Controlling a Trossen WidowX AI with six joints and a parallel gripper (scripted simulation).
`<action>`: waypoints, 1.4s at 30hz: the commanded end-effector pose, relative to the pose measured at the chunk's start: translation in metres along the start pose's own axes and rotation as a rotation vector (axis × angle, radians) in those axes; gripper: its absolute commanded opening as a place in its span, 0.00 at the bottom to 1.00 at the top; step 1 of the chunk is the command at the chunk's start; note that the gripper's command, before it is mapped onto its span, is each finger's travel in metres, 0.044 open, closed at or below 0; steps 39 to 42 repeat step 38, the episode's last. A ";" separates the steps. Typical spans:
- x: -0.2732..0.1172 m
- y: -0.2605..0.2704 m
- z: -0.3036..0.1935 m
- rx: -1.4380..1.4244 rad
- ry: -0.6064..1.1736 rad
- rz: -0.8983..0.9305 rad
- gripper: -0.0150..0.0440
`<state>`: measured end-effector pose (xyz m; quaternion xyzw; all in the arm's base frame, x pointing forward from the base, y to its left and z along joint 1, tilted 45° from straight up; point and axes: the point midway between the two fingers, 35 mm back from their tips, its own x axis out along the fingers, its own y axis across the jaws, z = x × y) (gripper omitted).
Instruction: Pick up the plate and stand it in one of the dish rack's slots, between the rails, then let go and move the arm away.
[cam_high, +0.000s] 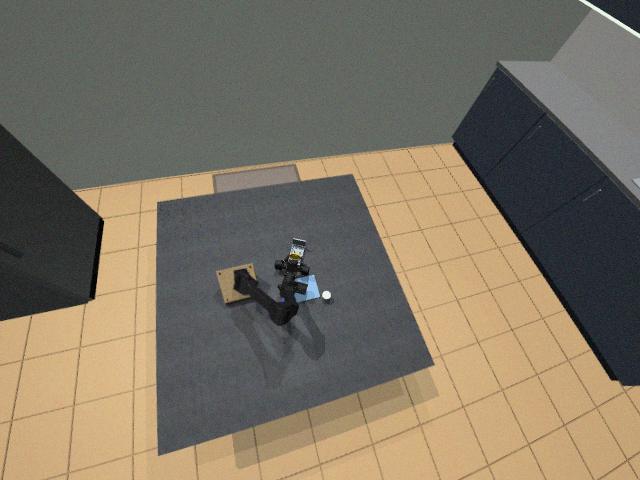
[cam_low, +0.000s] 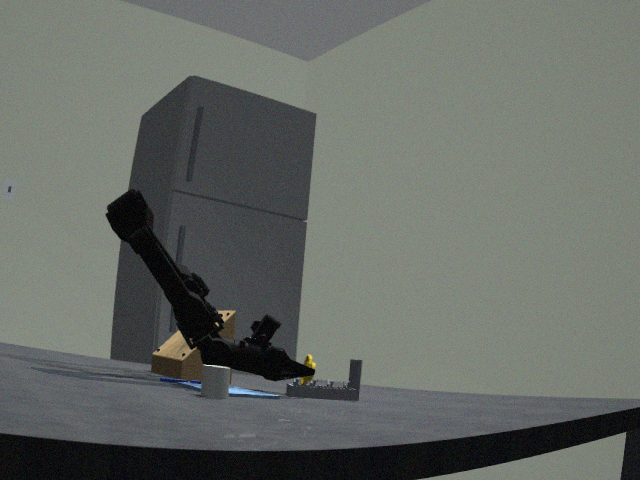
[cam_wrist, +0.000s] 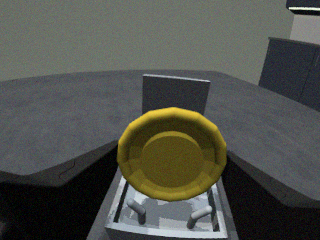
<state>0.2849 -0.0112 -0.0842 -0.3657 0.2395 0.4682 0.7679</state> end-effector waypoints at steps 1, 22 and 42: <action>0.000 0.000 0.000 0.000 0.000 0.000 0.79; -0.010 -0.007 0.087 -0.004 0.003 -0.001 0.93; -0.007 -0.004 0.115 0.205 0.120 0.068 0.93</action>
